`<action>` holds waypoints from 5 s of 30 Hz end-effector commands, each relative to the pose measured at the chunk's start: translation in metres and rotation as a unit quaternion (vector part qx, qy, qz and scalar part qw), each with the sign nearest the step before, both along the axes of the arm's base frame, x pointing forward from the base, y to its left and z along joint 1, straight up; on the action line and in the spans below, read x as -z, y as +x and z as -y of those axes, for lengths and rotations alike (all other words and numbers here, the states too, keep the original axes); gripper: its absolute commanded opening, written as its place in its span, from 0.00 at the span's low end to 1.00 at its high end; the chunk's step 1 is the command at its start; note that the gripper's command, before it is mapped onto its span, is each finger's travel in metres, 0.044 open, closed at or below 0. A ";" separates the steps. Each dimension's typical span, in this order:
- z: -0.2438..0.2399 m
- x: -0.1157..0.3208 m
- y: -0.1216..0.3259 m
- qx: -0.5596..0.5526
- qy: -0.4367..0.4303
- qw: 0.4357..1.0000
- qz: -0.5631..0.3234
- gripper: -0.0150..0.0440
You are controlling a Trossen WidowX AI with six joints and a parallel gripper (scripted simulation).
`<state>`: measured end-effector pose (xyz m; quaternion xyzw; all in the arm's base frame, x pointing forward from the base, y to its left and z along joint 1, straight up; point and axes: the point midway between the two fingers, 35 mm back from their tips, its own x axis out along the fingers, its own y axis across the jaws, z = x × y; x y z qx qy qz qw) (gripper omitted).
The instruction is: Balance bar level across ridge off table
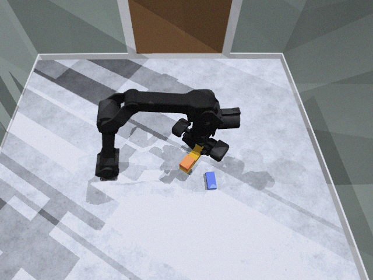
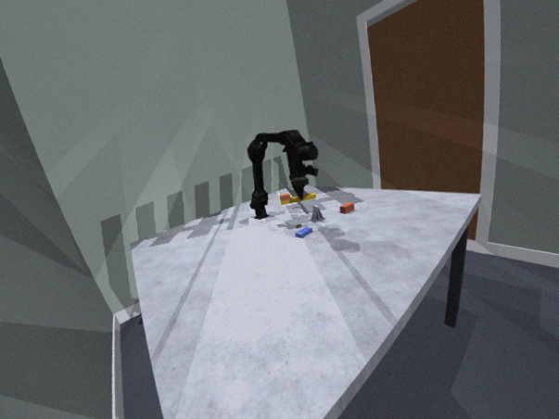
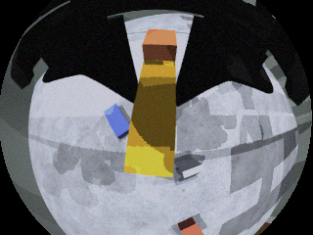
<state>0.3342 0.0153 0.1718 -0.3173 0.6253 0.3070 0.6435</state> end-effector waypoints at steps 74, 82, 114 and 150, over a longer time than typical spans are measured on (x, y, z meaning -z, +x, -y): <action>-0.110 0.047 0.006 -0.179 0.001 0.984 0.001 0.25; -0.110 0.047 0.006 -0.179 0.001 0.984 0.001 0.25; -0.110 0.050 0.006 -0.179 0.001 0.984 0.001 0.25; -0.110 0.053 0.006 -0.179 0.001 0.984 0.001 0.25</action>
